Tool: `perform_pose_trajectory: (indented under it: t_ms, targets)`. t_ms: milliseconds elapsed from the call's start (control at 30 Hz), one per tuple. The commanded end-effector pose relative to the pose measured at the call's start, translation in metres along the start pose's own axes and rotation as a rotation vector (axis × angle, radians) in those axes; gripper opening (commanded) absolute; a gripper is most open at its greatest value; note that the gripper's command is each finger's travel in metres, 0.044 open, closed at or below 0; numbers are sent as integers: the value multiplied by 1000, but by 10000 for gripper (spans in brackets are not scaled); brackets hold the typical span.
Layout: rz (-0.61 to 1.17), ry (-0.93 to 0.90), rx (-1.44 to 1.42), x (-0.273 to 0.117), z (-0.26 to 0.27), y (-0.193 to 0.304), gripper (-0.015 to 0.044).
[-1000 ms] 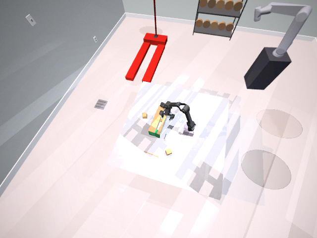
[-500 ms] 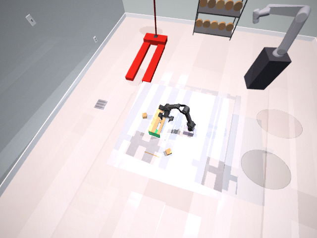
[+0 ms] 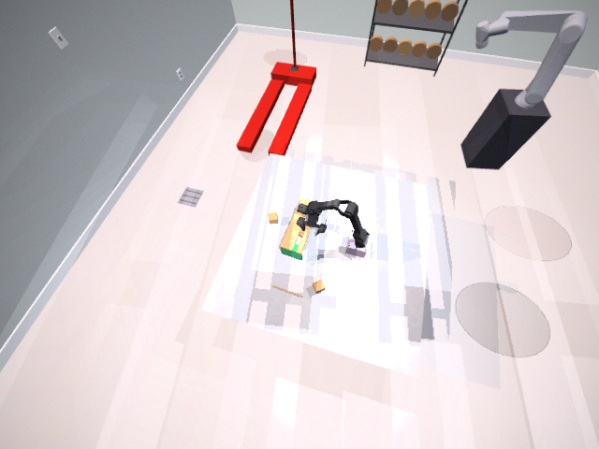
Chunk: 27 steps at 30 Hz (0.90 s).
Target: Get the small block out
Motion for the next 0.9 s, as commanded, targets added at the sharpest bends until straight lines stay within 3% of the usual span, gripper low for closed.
perform_pose_trajectory:
  t_ms: [0,867]
  targets:
    - [5,0,0,4,0,12,400]
    - [11,-1,0,25,5,74,400]
Point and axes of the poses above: the point midway between the two fingers, 35 mm back from their tips, its own x axis out along the fingers, its own z axis across the jaws, y = z × x, the point moved 4 cm from there along -x, back along the fingers, and after that the axes turned 5 degrees about -x, right-handed, at the moved point
